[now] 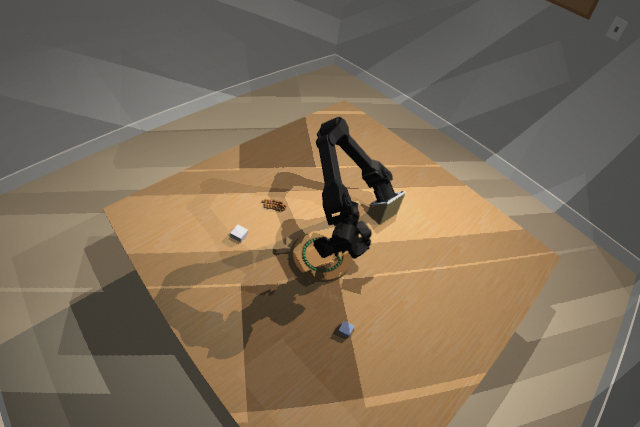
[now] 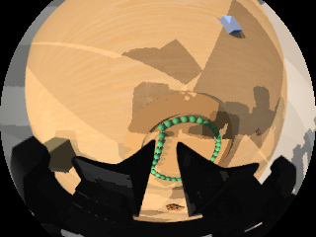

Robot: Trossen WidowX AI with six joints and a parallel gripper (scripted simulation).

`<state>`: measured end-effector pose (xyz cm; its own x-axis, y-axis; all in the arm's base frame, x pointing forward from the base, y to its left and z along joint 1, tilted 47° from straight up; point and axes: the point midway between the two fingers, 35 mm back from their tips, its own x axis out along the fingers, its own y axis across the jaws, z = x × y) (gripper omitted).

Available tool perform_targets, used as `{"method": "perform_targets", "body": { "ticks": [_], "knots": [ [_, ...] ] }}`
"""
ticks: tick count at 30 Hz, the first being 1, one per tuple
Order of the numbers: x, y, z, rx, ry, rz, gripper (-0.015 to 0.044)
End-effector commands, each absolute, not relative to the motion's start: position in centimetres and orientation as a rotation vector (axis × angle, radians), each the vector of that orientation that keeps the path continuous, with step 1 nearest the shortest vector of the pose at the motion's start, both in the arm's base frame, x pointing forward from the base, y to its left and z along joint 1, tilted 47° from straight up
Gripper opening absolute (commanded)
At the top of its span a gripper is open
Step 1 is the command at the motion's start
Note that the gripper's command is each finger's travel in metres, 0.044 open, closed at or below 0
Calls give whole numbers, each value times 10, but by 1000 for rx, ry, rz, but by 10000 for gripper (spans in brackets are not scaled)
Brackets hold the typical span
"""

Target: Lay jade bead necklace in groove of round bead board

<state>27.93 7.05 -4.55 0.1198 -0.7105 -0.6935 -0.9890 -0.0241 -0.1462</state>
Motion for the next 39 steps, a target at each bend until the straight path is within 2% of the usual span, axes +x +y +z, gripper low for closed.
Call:
{"method": "perform_targets", "body": {
  "ticks": [1, 21, 26, 39],
  "knots": [
    [278, 64, -51, -1807, 1656, 592, 120],
    [279, 48, -64, -1813, 1662, 598, 120],
    [280, 50, -63, -1802, 1658, 595, 0],
    [280, 50, -63, -1802, 1658, 595, 0]
  ]
}}
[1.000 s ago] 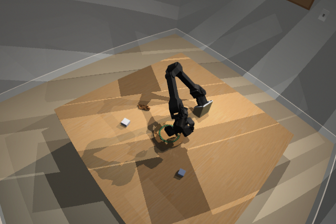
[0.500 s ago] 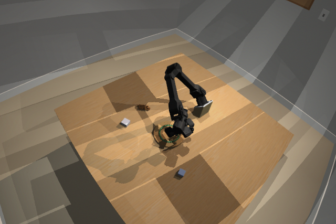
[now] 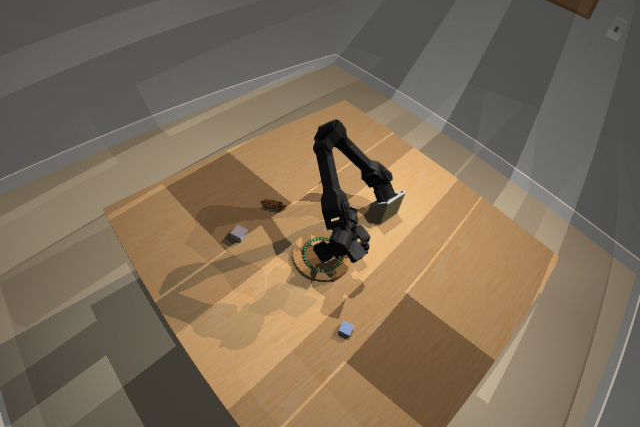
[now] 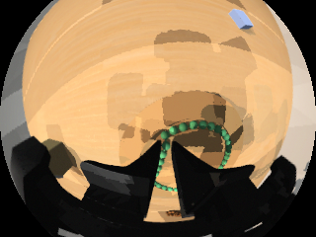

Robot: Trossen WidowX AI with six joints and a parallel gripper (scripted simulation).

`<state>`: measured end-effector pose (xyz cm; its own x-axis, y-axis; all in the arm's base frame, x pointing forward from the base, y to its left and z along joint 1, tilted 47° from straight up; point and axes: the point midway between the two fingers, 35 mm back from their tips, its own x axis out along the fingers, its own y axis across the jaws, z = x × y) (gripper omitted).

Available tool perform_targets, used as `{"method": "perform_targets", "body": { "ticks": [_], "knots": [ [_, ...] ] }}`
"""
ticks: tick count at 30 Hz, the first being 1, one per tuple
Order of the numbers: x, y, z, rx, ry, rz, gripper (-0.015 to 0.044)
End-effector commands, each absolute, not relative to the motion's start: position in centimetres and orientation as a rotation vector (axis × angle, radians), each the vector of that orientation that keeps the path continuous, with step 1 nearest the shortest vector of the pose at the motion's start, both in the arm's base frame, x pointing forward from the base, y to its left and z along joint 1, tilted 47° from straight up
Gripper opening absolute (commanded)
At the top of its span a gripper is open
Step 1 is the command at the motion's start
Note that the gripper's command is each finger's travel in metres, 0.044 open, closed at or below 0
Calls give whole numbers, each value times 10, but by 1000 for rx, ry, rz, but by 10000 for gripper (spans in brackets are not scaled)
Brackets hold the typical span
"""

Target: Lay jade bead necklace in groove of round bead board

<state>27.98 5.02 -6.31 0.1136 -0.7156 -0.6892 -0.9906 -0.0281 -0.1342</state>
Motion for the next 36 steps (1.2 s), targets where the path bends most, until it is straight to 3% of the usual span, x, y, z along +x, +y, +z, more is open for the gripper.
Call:
{"method": "perform_targets", "body": {
  "ticks": [1, 36],
  "knots": [
    [280, 50, -63, -1802, 1658, 595, 0],
    [269, 55, -61, -1813, 1662, 599, 0]
  ]
}}
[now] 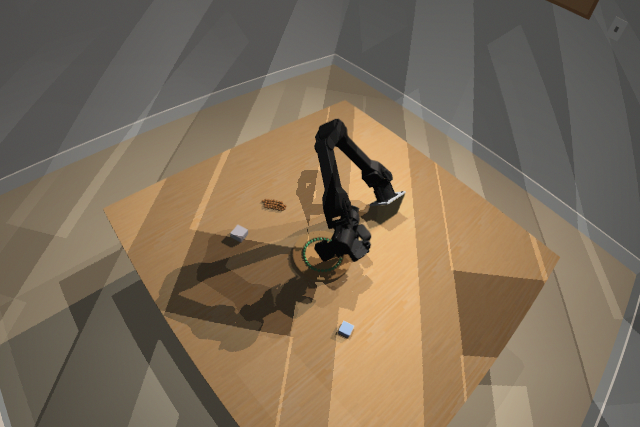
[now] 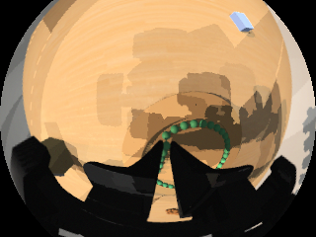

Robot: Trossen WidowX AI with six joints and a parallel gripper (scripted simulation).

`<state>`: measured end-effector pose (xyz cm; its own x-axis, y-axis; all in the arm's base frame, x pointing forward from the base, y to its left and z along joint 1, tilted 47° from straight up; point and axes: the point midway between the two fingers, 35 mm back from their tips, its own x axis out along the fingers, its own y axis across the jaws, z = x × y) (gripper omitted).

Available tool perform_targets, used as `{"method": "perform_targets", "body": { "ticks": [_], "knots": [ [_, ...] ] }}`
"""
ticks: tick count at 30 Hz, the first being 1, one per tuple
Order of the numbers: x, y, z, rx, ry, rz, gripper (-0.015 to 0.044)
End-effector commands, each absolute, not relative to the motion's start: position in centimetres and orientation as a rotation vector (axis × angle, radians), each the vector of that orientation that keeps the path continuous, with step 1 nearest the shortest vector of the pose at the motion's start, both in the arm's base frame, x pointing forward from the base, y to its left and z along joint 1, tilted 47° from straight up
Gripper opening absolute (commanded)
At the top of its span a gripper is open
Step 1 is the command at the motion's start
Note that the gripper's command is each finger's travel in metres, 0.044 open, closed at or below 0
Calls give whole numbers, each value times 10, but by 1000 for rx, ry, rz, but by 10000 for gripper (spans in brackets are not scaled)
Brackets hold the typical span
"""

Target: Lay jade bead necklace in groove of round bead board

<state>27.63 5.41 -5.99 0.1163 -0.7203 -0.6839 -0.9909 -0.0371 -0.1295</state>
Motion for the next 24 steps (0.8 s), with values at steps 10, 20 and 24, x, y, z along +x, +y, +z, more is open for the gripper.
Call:
{"method": "perform_targets", "body": {
  "ticks": [10, 20, 24],
  "knots": [
    [268, 56, -62, -1813, 1662, 599, 0],
    [269, 50, -67, -1813, 1662, 598, 0],
    [271, 52, -65, -1807, 1657, 590, 105]
  ]
}}
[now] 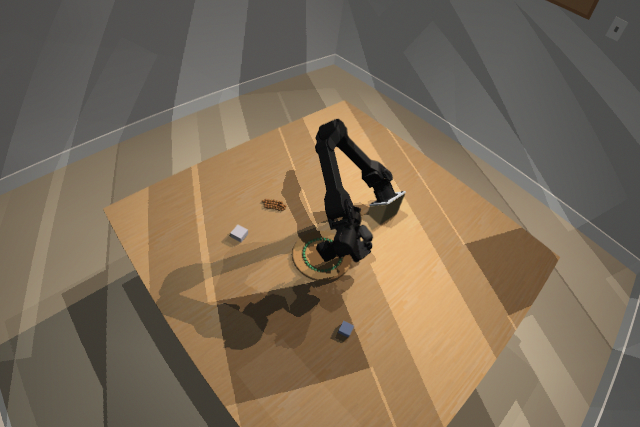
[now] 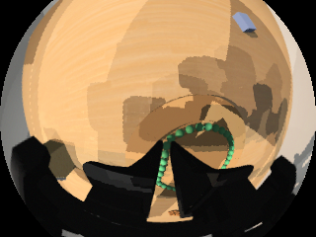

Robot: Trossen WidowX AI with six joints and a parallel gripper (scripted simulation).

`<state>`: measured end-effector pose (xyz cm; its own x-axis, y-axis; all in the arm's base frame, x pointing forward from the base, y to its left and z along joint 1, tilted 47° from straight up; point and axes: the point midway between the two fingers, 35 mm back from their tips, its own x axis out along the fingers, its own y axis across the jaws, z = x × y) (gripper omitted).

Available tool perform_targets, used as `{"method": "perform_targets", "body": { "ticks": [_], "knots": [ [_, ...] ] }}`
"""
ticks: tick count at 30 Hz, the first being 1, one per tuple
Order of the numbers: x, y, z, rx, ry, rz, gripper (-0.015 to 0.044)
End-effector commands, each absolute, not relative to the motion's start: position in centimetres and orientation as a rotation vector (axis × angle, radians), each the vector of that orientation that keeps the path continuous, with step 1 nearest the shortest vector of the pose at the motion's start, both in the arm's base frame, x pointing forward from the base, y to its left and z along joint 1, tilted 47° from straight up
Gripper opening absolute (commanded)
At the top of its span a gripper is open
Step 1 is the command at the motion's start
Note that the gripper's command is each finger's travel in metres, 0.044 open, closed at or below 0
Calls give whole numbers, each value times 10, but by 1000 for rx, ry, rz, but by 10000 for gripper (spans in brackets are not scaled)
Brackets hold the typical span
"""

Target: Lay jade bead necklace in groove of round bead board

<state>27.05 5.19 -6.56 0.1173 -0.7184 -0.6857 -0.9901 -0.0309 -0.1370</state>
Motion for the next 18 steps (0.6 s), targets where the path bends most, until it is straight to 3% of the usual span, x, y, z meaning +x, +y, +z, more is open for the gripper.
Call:
{"method": "perform_targets", "body": {
  "ticks": [1, 13, 18],
  "knots": [
    [271, 52, -65, -1807, 1657, 590, 131],
    [269, 52, -65, -1813, 1661, 595, 440],
    [269, 56, -62, -1813, 1662, 599, 440]
  ]
}}
